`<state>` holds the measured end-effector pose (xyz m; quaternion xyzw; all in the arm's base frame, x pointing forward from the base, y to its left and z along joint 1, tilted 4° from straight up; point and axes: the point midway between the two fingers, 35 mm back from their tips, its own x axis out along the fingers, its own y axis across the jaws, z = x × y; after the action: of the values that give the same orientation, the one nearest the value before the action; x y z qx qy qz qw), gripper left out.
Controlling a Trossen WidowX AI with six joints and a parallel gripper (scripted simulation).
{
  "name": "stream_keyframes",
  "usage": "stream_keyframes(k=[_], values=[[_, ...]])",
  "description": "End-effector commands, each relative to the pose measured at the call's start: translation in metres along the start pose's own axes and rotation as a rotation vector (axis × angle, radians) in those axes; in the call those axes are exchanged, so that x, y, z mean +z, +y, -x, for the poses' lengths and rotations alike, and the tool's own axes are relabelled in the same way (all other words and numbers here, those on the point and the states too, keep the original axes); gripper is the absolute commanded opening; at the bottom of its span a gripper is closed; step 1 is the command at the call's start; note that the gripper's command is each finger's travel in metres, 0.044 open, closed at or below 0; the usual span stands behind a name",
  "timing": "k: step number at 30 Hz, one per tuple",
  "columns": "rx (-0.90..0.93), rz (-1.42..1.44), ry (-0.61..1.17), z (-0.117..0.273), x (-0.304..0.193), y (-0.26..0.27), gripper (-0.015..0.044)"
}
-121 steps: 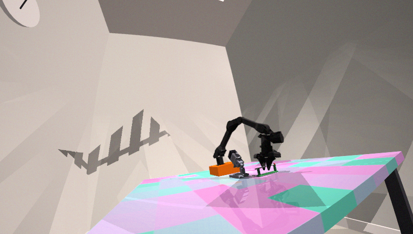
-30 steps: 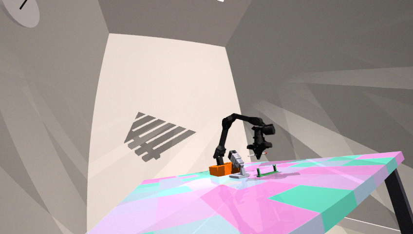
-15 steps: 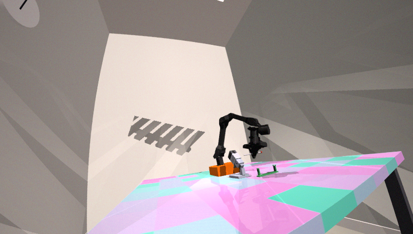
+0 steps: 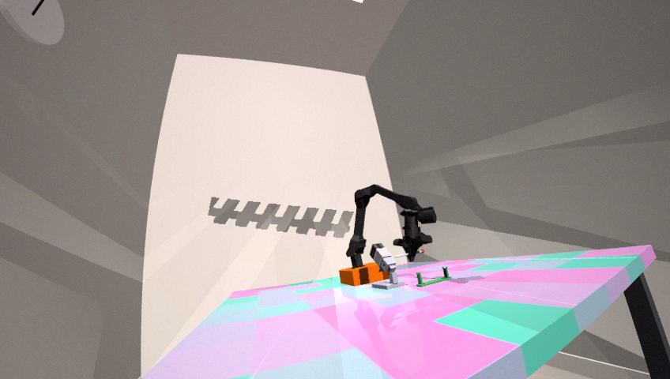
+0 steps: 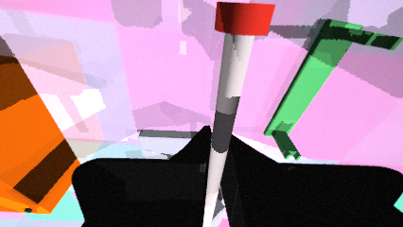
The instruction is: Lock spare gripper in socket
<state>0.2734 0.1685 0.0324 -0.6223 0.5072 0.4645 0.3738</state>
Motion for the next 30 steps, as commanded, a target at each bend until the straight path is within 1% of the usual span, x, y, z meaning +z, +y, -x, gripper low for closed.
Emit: stream_keyframes(k=[1, 30], values=[[0.019, 0.003, 0.005, -0.023, 0.004, 0.003, 0.0000], [0.020, 0.003, 0.004, -0.027, -0.009, 0.004, 0.0000]])
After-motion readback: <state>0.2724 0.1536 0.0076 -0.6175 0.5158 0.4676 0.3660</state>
